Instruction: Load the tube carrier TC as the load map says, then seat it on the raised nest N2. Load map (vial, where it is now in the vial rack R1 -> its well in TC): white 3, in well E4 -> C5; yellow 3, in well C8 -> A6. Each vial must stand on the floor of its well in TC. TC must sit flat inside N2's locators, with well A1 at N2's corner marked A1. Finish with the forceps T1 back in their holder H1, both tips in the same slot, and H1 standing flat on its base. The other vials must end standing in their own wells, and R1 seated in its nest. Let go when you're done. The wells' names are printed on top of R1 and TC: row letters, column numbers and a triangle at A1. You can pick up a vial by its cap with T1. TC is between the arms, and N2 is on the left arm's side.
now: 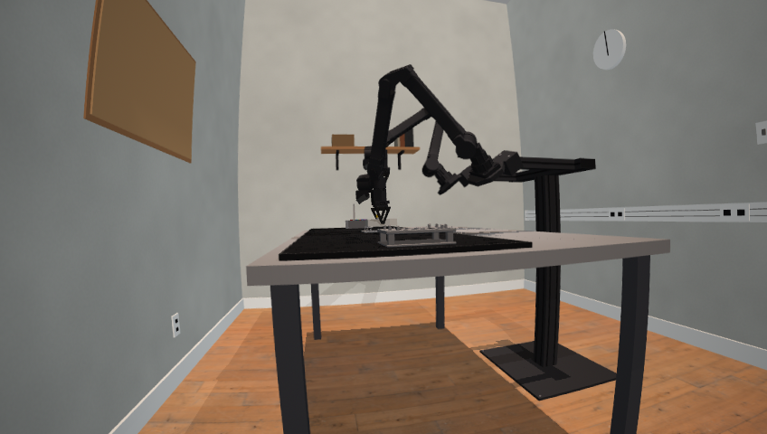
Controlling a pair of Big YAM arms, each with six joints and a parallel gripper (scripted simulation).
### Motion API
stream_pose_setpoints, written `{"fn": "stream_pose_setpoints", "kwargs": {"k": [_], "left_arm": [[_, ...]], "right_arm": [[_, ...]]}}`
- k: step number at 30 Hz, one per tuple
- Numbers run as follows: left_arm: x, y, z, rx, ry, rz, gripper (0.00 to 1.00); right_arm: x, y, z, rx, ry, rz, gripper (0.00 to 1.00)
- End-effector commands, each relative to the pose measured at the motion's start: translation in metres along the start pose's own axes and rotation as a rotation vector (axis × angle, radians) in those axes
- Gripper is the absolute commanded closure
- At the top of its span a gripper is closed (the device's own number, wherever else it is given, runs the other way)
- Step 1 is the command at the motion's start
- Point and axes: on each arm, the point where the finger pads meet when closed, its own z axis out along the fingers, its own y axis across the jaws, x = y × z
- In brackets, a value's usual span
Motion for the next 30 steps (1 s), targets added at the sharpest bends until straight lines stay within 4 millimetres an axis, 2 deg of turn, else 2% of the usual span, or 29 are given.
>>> {"fn": "stream_pose_setpoints", "kwargs": {"k": [1,19,30], "left_arm": [[-0.013,-0.011,-0.021,0.026,-0.034,-0.015,1.00],[-0.020,-0.014,-0.034,0.031,-0.042,-0.022,1.00],[-0.021,-0.015,-0.033,0.034,-0.046,-0.025,1.00]], "right_arm": [[-0.010,-0.003,-0.008,0.003,-0.019,0.015,0.76],[-0.010,-0.003,-0.008,0.003,-0.019,0.015,0.76],[-0.010,-0.003,-0.008,0.003,-0.019,0.015,0.76]]}}
